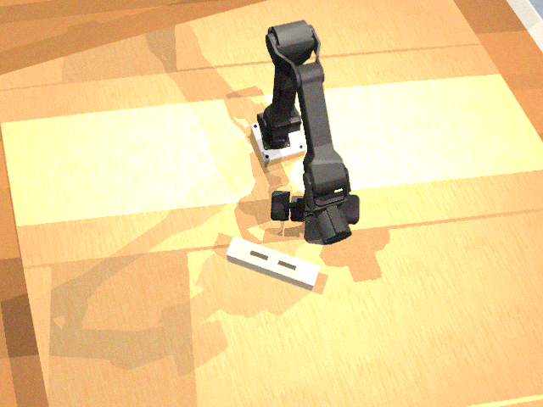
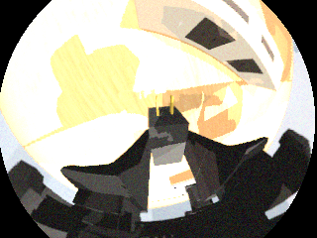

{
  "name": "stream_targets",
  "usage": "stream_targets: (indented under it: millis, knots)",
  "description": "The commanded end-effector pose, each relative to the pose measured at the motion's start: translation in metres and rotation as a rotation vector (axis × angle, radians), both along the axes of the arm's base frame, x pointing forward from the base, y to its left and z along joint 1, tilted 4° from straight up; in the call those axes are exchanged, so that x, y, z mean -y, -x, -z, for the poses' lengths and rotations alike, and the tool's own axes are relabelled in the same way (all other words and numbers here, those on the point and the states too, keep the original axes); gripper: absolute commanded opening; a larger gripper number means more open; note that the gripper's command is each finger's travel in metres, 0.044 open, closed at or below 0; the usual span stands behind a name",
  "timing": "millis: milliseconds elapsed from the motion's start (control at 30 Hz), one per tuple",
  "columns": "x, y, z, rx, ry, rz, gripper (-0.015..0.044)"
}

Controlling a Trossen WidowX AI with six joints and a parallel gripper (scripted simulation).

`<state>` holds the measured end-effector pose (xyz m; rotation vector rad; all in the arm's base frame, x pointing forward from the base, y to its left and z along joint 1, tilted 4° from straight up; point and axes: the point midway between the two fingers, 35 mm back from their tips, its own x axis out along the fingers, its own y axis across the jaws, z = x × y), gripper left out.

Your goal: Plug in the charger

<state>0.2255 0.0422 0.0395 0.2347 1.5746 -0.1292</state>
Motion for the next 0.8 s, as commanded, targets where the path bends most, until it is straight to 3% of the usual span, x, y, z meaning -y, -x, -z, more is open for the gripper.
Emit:
stream_targets:
  millis: [0, 233, 767]
  knots:
    - [0.004, 0.002, 0.003, -0.012, -0.007, 0.080, 0.0000]
    - [0.013, 0.002, 0.007, -0.023, -0.014, 0.226, 0.0000]
    - [0.024, -0.016, 0.006, -0.024, -0.015, 0.256, 0.0000]
